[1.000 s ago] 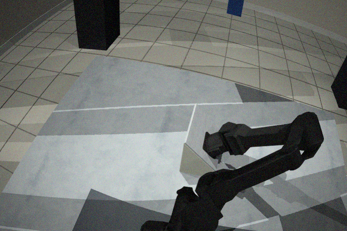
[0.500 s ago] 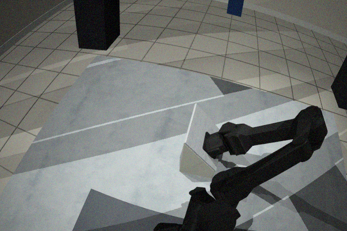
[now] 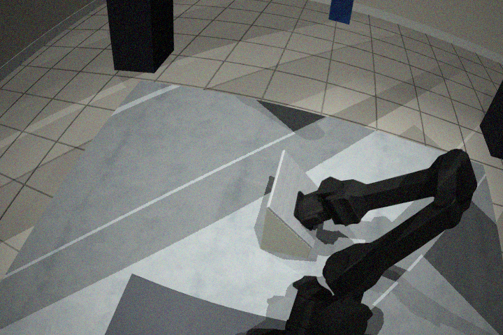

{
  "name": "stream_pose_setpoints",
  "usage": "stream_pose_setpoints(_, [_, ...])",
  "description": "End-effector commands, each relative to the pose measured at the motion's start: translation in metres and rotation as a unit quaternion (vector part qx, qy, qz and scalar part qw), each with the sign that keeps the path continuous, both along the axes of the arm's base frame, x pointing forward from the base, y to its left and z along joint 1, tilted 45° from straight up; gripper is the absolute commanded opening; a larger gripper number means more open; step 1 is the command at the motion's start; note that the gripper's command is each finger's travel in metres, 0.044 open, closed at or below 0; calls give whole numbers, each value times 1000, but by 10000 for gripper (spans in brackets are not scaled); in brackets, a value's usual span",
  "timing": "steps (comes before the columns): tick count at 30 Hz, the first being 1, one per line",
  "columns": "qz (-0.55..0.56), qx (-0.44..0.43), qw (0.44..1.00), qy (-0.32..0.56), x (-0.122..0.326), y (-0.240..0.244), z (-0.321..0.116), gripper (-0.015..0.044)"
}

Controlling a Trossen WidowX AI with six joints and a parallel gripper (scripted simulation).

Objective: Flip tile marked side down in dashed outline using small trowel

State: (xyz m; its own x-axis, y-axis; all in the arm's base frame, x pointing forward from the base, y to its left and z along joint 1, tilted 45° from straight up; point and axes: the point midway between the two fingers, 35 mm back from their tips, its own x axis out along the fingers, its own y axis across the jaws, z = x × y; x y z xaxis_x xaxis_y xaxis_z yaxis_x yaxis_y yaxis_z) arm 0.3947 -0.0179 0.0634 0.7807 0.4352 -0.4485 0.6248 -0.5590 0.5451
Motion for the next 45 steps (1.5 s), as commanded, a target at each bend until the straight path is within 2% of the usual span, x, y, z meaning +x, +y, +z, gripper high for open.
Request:
stream_pose_setpoints(1, [-6, -1, 1000, -2, 1, 2, 4, 0])
stream_pose_setpoints(4, [-6, -2, 1000, -1, 1, -2, 3, 0])
stream_pose_setpoints(14, [-6, -3, 1000, -1, -1, -61, -16, 0])
stream_pose_setpoints(45, [-6, -3, 1000, -2, -2, -62, -17, 0])
